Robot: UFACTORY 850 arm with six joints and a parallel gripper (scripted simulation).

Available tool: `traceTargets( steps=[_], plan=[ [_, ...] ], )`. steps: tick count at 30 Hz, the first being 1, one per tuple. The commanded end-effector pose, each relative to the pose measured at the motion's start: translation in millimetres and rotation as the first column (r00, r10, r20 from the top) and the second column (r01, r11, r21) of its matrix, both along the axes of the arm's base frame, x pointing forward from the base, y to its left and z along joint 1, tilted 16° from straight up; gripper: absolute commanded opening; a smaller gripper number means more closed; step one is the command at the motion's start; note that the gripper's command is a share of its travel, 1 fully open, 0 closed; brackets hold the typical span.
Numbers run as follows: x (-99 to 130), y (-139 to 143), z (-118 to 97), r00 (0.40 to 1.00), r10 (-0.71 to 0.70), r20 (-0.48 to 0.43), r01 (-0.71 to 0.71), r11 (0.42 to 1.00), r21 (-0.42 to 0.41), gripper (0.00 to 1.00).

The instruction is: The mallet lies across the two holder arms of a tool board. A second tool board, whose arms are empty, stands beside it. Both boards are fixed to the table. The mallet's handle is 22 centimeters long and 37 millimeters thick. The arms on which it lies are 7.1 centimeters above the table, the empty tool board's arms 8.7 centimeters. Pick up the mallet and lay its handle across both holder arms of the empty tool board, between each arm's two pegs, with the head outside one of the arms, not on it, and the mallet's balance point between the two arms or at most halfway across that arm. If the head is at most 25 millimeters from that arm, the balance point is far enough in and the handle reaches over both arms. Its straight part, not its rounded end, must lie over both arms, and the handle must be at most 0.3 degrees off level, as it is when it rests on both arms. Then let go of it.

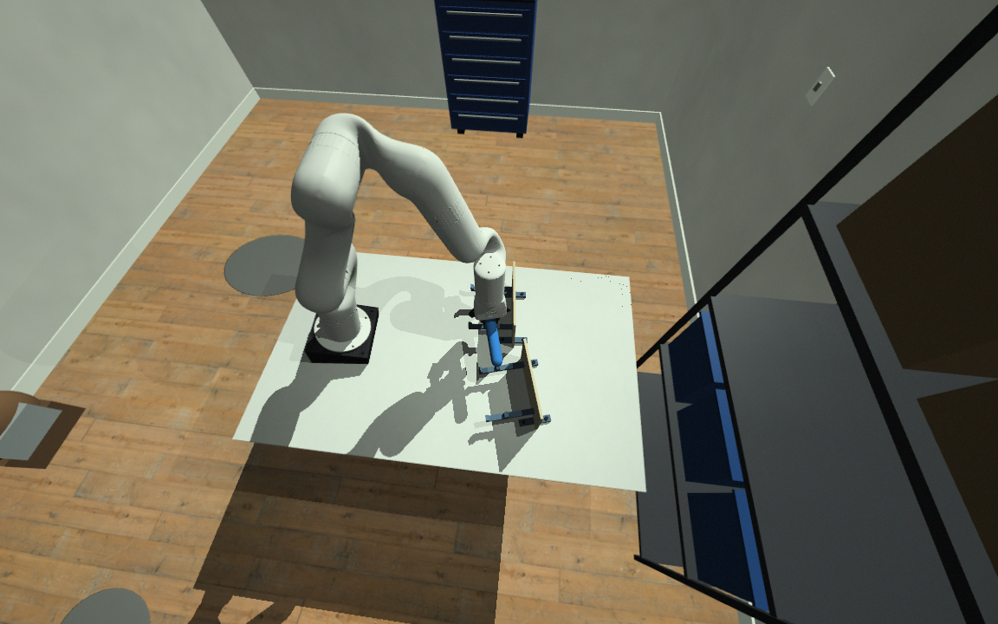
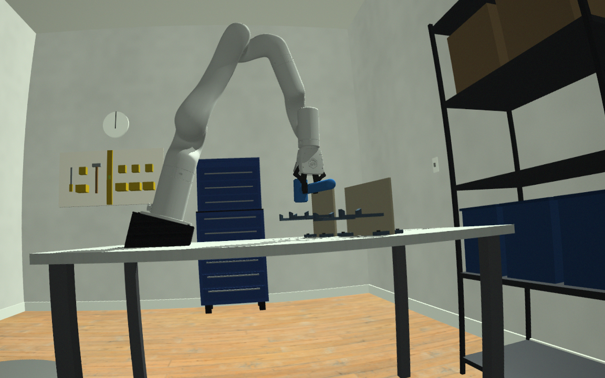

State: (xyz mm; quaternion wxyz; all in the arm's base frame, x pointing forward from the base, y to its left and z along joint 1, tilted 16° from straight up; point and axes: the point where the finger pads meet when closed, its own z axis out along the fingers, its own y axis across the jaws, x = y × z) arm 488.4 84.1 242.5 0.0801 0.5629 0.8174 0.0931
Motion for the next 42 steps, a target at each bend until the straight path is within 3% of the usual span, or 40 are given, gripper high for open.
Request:
traceTargets(
  steps=[1, 6, 7, 21, 28, 34, 40, 42],
  plan=[
    [-13, 39, 2, 1.000, -0.010, 0.002, 0.010, 1.000, -0.023, 0.00],
    [-21, 55, 2, 1.000, -0.010, 0.005, 0.010, 1.000, -0.023, 0.00],
    [-29, 71, 2, 1.000, -0.010, 0.008, 0.010, 1.000, -0.023, 0.00],
    [-72, 139, 4, 1.000, -0.008, 0.029, 0.009, 1.000, -0.014, 0.00],
    [-76, 144, 4, 0.999, -0.010, 0.031, 0.010, 1.000, -0.012, 0.00],
    [-75, 145, 4, 0.986, -0.164, 0.018, 0.163, 0.986, 0.028, 0.00],
    [-74, 145, 2, 0.984, -0.177, 0.018, 0.176, 0.984, 0.031, 0.00],
    [-71, 145, -8, 0.984, -0.177, 0.019, 0.177, 0.984, 0.030, 0.00]
  ],
)
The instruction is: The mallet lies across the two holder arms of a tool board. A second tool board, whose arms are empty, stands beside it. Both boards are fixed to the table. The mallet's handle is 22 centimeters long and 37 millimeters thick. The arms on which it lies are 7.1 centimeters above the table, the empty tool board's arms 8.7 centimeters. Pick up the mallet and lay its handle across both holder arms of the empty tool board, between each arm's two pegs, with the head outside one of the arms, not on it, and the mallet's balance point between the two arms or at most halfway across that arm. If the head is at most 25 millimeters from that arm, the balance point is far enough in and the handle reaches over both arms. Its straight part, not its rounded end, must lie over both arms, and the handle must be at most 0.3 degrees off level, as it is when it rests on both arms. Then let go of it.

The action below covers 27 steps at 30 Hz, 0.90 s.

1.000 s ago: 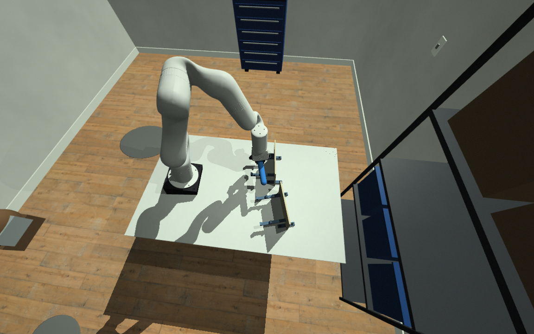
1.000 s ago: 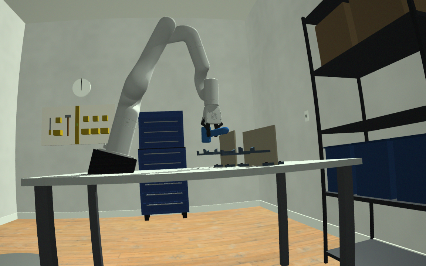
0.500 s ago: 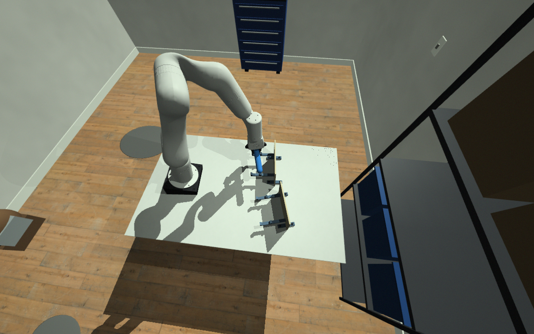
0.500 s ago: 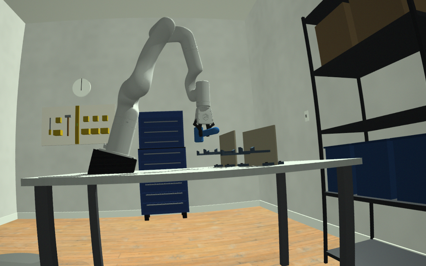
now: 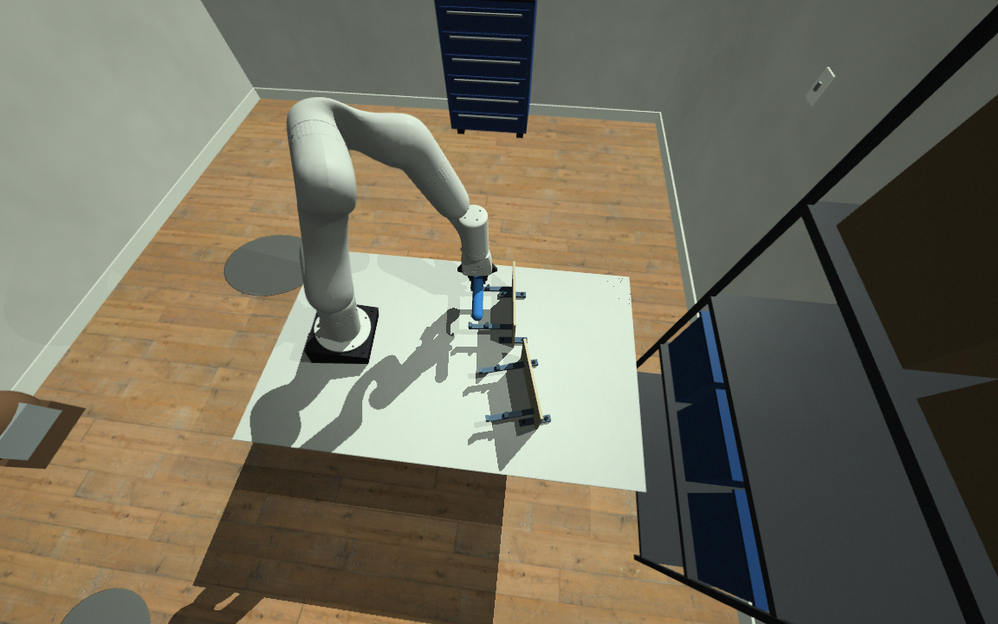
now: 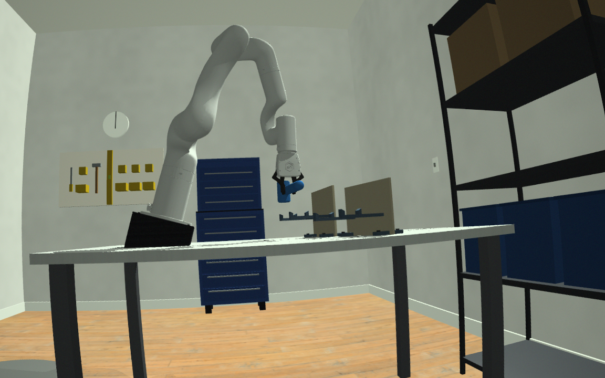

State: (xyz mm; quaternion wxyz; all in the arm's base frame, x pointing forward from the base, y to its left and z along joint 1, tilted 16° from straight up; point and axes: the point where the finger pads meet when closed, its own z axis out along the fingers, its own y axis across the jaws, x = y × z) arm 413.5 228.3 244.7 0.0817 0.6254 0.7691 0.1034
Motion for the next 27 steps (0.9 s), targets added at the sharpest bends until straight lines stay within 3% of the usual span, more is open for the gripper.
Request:
traceTargets(
  steps=[1, 3, 10, 27],
  plan=[
    [6, 2, -19, 1.000, -0.023, 0.011, 0.023, 1.000, -0.006, 0.00],
    [12, 3, -41, 1.000, -0.022, 0.009, 0.022, 1.000, -0.005, 0.00],
    [23, 4, -77, 1.000, -0.022, 0.009, 0.022, 1.000, -0.004, 0.00],
    [26, 5, -91, 1.000, -0.022, 0.009, 0.022, 1.000, -0.005, 0.00]
  ],
)
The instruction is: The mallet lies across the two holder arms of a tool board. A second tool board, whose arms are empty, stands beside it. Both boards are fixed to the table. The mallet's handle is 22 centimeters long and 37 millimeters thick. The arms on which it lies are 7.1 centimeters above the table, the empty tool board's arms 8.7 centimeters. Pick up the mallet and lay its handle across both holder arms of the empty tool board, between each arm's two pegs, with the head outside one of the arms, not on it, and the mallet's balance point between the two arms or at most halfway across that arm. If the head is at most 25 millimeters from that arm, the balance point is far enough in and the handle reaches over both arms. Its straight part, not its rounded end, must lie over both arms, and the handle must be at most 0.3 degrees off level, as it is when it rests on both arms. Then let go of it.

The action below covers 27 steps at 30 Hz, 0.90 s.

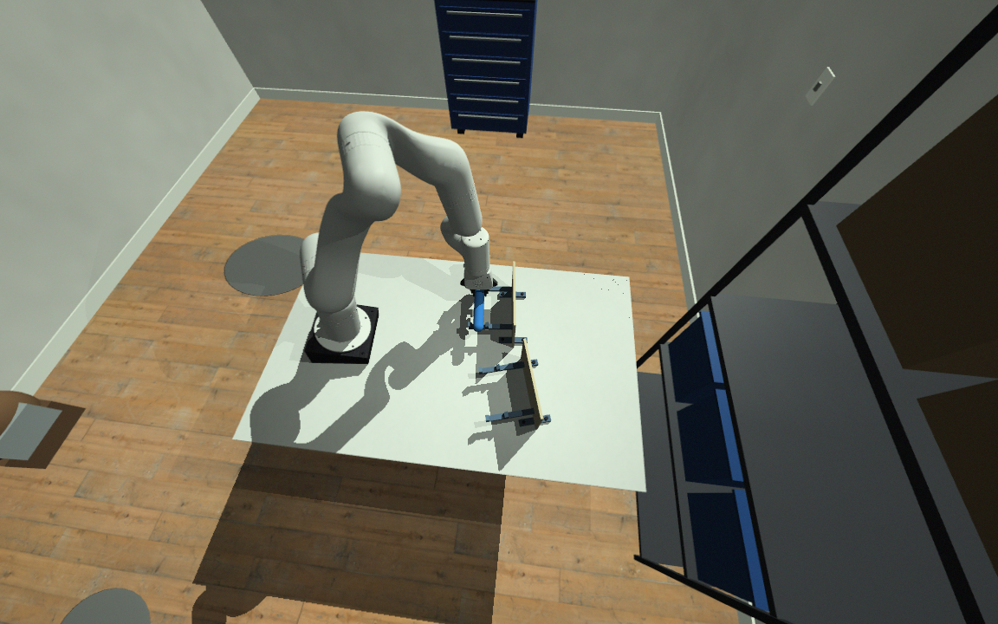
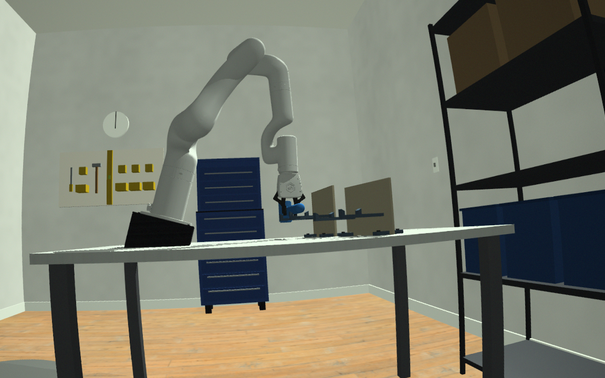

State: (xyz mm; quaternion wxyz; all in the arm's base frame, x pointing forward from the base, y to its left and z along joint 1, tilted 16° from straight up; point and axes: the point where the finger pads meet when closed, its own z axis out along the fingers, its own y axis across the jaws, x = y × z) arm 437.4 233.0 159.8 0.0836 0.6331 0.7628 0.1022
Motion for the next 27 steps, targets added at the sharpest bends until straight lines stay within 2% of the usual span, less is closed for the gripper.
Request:
traceTargets(
  steps=[1, 16, 17, 27],
  plan=[
    [2.6, 0.9, -7.2, 1.000, -0.002, 0.008, 0.002, 1.000, -0.003, 0.00],
    [2.9, 1.0, -8.3, 1.000, -0.002, 0.007, 0.002, 1.000, -0.003, 0.00],
    [2.9, 1.0, -8.3, 1.000, -0.002, 0.007, 0.002, 1.000, -0.003, 1.00],
    [2.9, 1.0, -8.3, 1.000, -0.002, 0.007, 0.002, 1.000, -0.003, 1.00]
  ],
)
